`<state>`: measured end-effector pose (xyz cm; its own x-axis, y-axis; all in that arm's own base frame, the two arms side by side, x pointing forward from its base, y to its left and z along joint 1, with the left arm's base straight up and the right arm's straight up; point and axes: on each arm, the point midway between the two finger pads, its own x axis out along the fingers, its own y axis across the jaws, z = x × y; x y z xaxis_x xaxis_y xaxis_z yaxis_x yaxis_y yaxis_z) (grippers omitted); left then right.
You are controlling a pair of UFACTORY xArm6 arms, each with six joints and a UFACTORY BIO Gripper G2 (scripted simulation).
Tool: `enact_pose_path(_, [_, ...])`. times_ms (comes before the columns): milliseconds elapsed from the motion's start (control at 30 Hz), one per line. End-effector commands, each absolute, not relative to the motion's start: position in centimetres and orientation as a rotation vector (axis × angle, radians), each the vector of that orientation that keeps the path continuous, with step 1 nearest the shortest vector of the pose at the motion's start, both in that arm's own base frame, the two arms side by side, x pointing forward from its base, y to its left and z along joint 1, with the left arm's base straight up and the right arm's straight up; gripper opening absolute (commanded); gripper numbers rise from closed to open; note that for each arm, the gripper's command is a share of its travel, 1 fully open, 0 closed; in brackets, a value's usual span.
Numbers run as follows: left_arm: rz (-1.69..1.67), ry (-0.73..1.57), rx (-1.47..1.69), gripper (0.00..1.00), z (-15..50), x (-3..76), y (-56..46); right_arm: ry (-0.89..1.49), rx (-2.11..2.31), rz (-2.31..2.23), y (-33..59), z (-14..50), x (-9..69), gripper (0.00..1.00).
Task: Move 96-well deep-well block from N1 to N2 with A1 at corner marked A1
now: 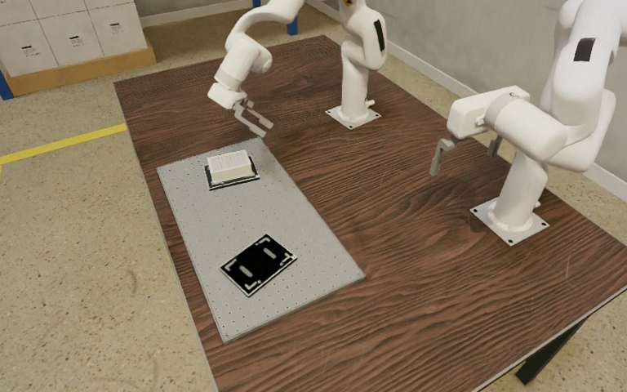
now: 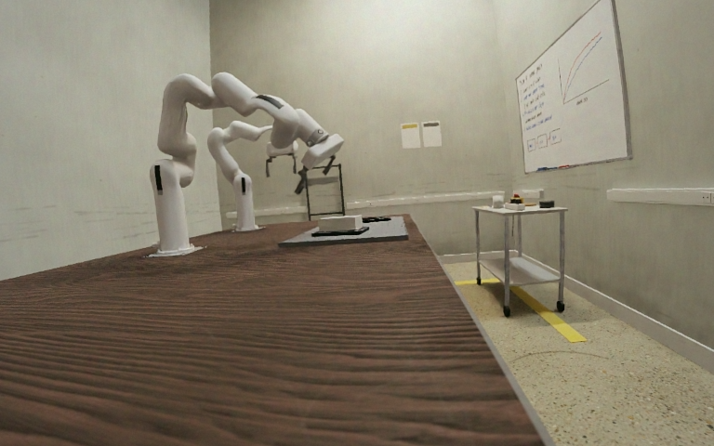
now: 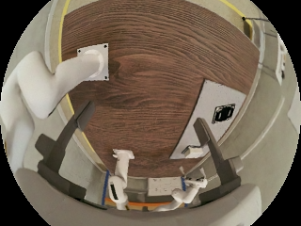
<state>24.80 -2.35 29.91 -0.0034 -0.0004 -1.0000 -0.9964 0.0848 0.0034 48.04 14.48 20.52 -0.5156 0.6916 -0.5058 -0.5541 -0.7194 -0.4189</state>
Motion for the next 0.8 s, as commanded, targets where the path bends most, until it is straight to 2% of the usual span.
enact_pose_path(0, [1.196, 1.218, -1.197, 1.00, 30.0, 25.0, -0.5, -0.267, -0.869, 2.226, 14.5, 20.7, 48.1, 1.00])
enact_pose_path(767, [1.335, 1.123, -1.336, 1.00, 30.0, 24.7, 4.2, -0.267, -0.869, 2.226, 14.5, 20.7, 48.1, 1.00])
